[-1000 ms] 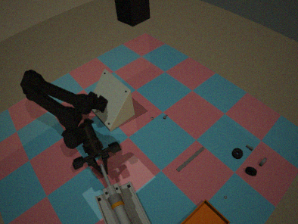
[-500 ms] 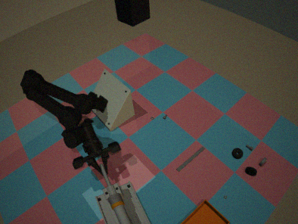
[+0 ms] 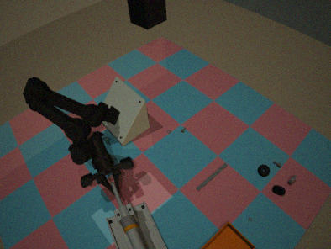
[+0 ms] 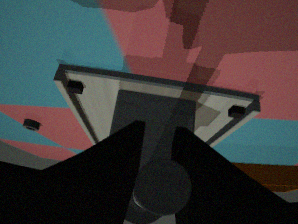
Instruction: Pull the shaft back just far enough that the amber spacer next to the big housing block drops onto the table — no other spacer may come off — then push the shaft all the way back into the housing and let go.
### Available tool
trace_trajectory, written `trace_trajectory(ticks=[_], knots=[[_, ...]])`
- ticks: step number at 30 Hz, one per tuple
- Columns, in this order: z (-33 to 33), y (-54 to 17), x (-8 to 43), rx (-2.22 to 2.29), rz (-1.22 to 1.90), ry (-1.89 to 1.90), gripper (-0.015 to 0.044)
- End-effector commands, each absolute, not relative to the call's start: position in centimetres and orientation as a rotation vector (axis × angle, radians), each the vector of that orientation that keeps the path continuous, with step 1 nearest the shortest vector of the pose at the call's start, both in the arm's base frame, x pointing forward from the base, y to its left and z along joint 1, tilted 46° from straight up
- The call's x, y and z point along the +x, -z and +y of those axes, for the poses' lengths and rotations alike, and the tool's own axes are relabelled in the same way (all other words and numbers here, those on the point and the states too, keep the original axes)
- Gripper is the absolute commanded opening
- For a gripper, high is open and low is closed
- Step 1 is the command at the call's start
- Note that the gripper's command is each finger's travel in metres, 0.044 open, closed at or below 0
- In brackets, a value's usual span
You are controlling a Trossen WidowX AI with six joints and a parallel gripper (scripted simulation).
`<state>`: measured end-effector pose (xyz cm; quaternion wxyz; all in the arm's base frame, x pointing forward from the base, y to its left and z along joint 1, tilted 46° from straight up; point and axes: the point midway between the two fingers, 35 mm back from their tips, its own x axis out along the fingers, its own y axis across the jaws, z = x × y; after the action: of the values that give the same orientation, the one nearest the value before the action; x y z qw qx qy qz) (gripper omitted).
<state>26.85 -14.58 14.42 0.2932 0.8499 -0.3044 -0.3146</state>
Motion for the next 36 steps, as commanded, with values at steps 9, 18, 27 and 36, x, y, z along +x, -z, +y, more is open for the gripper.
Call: trace_trajectory(ticks=[9, 18, 27, 36], knots=[[-14.52, -14.38, 26.72, 2.267, -0.811, 0.838, 0.0], [-14.51, -14.36, 26.65, 2.267, -0.811, 0.838, 0.0], [-14.48, -14.35, 26.58, 2.267, -0.811, 0.838, 0.0], [-14.46, -14.33, 26.5, 2.267, -0.811, 0.838, 0.0]])
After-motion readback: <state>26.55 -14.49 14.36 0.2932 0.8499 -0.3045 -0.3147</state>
